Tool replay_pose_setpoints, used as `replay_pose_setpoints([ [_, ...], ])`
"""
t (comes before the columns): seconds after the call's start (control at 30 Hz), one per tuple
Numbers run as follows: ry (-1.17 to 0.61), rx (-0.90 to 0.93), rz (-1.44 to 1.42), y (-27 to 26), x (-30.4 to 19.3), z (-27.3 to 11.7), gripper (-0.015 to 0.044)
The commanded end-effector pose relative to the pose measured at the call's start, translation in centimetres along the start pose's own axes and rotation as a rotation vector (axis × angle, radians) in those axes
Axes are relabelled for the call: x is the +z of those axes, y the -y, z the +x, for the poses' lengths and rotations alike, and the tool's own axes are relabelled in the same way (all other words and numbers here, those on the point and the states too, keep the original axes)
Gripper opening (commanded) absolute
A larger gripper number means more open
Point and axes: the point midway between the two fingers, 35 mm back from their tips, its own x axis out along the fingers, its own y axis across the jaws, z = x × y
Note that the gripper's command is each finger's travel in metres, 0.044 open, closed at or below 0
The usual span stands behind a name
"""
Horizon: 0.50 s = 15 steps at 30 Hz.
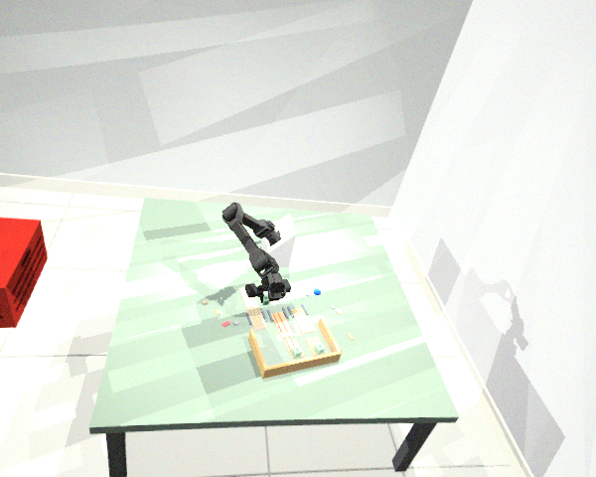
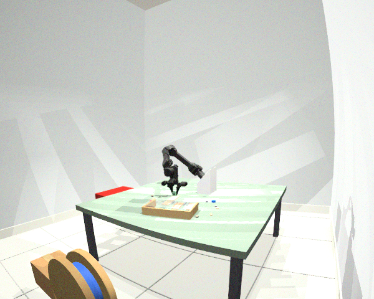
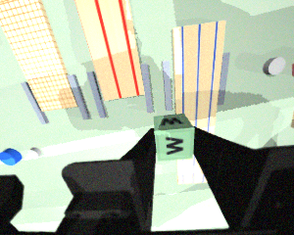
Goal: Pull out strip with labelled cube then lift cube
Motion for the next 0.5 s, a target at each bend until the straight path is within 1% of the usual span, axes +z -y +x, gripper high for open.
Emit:
replay_pose_setpoints([
  [0.0, 0.002, -0.003, 0.003, -0.6, -1.3, 0.0, 0.0],
  [0.33, 0.0, -0.002, 0.002, -2.0, -4.7, 0.1, 0.0],
  [0.47, 0.0, -0.002, 0.002, -2.1, -4.9, -0.3, 0.0],
])
